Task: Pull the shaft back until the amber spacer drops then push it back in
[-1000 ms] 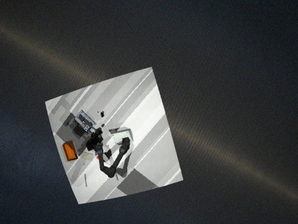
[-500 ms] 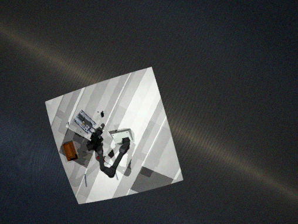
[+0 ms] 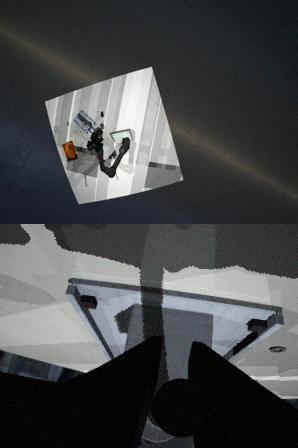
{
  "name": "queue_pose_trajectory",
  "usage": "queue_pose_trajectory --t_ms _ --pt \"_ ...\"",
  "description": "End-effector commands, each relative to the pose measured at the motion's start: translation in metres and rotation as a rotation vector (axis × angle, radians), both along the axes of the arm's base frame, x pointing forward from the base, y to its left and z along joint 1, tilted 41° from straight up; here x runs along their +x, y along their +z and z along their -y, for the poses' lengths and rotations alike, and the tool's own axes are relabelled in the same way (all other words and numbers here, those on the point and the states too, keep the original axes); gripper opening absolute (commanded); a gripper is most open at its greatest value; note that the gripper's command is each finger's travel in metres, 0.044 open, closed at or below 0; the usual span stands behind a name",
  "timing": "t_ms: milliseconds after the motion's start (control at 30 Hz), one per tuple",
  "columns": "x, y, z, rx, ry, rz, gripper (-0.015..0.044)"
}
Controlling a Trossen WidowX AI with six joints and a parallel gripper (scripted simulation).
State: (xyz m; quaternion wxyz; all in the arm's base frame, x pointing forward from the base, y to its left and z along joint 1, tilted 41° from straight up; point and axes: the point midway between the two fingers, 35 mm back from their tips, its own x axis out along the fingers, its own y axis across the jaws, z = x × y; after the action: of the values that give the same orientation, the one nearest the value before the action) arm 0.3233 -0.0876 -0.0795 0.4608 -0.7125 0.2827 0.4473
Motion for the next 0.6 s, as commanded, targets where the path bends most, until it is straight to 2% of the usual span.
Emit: queue_pose_trajectory --t_ms 0,567 --pt "-0.0007 0.0001 -0.0004 0.001 -0.003 -0.001 0.0" --pt "-0.0017 0.0011 -0.0016 0.001 -0.003 -0.001 0.0"
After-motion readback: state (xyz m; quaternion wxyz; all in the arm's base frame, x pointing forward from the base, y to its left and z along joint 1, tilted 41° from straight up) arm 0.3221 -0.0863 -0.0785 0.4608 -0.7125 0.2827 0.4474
